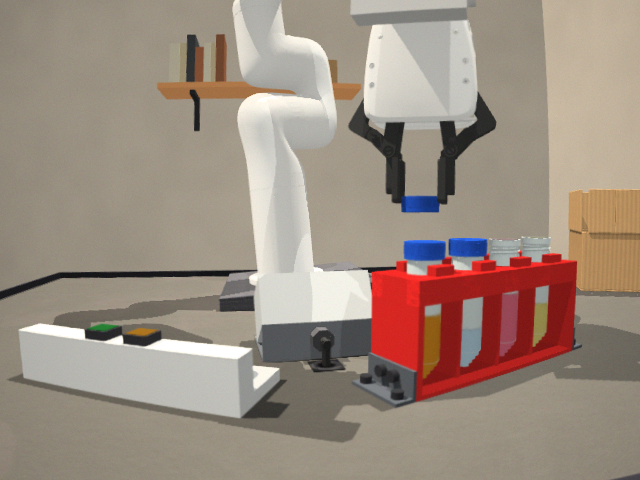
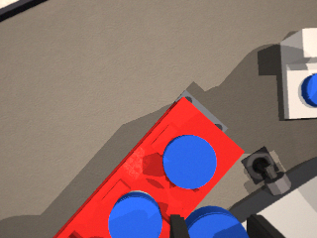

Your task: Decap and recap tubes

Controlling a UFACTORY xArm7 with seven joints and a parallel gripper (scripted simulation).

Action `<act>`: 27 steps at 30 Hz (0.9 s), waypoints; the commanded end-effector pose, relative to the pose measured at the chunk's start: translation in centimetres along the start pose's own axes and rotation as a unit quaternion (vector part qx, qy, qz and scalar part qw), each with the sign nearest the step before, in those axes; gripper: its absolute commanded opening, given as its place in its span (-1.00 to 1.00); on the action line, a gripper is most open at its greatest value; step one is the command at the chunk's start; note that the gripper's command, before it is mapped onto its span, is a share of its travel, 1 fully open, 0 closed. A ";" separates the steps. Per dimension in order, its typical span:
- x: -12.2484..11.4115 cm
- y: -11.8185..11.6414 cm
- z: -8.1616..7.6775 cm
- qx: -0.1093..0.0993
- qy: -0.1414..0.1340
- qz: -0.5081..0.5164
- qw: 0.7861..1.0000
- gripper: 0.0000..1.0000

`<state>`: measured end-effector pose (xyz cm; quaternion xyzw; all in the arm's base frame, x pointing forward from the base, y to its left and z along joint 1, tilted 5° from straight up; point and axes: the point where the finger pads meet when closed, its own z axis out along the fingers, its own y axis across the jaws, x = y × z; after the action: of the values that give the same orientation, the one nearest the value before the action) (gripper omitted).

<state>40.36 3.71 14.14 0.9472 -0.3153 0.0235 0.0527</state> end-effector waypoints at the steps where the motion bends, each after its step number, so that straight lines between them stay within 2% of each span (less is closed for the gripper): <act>1: 1.8 3.0 -0.2 0.011 -0.010 -0.030 0.999 -1.00; 9: 4.1 7.4 0.0 0.011 -0.010 -0.030 0.999 -1.00; 11: 4.1 7.4 0.0 0.011 -0.010 -0.030 0.999 -1.00; 15: 5.5 10.2 0.1 0.011 -0.010 -0.030 0.999 -1.00; 26: 8.7 16.3 0.3 0.011 -0.010 -0.030 0.999 -1.00; 27: 8.7 16.3 0.3 0.011 -0.010 -0.030 0.999 -1.00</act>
<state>37.66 -12.28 15.56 0.9566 -0.2879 0.0144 0.0420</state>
